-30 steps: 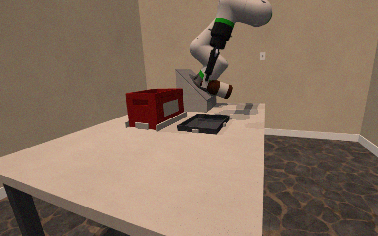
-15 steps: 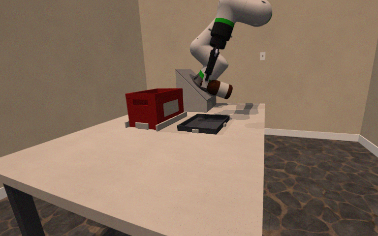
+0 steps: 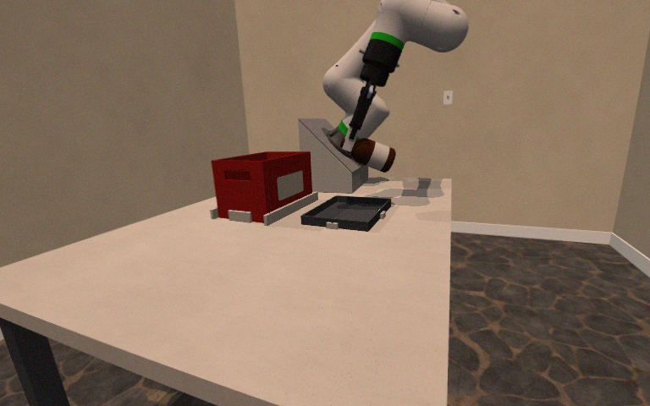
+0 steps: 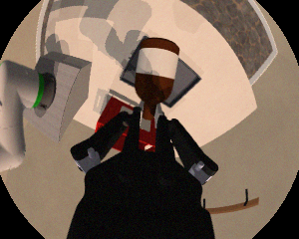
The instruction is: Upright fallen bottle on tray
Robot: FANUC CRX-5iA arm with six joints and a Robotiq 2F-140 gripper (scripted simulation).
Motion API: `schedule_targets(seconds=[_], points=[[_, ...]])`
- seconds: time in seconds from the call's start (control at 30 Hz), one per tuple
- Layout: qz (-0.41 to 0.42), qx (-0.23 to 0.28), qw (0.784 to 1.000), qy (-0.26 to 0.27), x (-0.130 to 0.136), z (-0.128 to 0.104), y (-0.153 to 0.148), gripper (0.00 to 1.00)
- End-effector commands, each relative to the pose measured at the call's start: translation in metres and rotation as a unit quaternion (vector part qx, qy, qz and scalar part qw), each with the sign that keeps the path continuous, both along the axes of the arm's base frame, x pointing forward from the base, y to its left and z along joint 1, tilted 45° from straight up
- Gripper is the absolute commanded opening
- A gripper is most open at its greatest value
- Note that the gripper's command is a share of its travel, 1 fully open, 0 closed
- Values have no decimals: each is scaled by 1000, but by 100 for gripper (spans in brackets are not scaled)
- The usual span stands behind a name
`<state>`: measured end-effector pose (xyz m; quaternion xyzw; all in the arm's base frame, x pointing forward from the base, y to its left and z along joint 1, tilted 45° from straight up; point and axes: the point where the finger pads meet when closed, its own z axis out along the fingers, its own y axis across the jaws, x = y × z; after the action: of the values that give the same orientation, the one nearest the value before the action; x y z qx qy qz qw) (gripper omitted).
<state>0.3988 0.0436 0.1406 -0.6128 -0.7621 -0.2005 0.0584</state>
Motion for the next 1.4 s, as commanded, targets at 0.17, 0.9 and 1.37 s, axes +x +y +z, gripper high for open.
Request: schedule_targets(seconds=[0.17, 0.9, 1.37], points=[[-5, -20, 1000, -2, -1, 0, 0, 0], [-16, -61, 998, -15, 1, 3, 2, 0], [-16, -61, 998, -16, 1, 3, 2, 0]])
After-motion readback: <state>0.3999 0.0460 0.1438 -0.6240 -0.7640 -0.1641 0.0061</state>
